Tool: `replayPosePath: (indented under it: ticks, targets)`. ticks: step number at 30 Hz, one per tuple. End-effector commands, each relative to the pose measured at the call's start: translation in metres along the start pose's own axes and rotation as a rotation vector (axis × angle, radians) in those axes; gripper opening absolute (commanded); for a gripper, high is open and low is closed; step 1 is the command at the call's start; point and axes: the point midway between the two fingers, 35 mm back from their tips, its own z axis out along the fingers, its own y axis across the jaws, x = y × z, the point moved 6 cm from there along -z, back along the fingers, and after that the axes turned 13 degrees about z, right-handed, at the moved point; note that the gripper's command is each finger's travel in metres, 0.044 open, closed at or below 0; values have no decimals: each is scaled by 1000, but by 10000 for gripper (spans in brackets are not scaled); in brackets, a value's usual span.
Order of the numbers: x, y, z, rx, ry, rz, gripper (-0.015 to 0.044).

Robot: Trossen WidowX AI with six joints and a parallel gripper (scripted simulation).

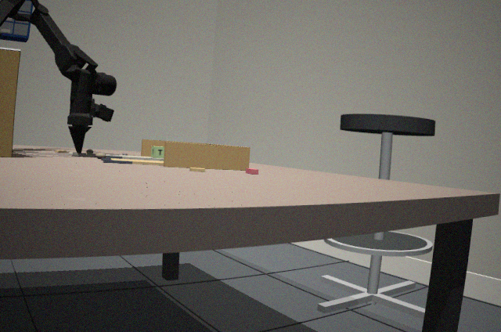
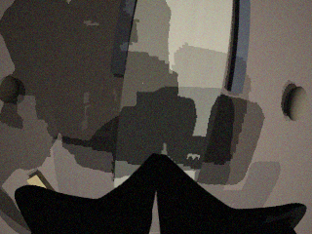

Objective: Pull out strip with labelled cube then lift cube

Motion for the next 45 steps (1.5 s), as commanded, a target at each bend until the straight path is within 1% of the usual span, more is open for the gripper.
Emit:
replayPosePath:
  ticks: [1,45]
  targets:
    - [14,-4,7,15,27,-1,0]
    - [73,-19,5,15,29,1,0]
